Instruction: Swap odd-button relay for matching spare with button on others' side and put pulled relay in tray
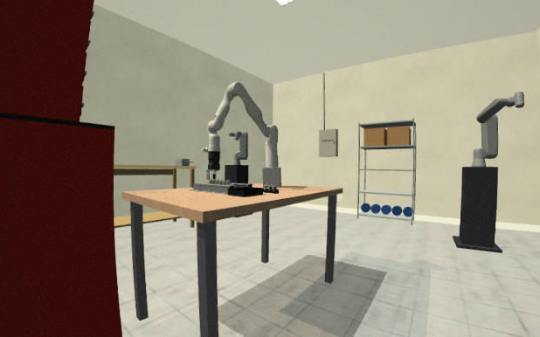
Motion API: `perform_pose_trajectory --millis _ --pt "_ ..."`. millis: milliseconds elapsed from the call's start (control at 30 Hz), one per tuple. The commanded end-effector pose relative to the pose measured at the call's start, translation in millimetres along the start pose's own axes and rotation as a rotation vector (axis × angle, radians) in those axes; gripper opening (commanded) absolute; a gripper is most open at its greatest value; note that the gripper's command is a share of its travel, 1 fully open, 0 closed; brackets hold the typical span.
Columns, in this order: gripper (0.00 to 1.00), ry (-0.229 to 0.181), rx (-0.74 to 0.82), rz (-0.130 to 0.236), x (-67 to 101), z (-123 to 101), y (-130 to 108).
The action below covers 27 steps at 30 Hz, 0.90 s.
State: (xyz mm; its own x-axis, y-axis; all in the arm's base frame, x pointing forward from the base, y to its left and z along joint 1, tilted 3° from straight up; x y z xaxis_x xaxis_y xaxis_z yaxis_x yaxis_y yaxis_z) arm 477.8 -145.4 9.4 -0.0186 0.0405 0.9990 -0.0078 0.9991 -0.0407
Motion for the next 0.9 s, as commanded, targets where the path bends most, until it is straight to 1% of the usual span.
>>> perform_pose_trajectory --millis 0,867 --pt "1.0 -0.005 -0.01 -0.001 -2.3 -1.0 -0.4" --pt "1.0 -0.002 -0.003 0.0 -10.3 -0.3 0.0"
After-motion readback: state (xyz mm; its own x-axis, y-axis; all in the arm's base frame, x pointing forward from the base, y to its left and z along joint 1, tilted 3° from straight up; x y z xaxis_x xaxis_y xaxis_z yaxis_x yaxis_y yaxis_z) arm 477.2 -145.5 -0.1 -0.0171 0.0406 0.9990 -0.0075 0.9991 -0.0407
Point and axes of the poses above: the point where the finger pads meet when closed, its own x axis back along the fingers, its own z axis across the jaws, y = z × x, the point moved 6 cm from there along x, back along the fingers, and after that the axes turned 5 degrees about -x, right-handed, at the moved point
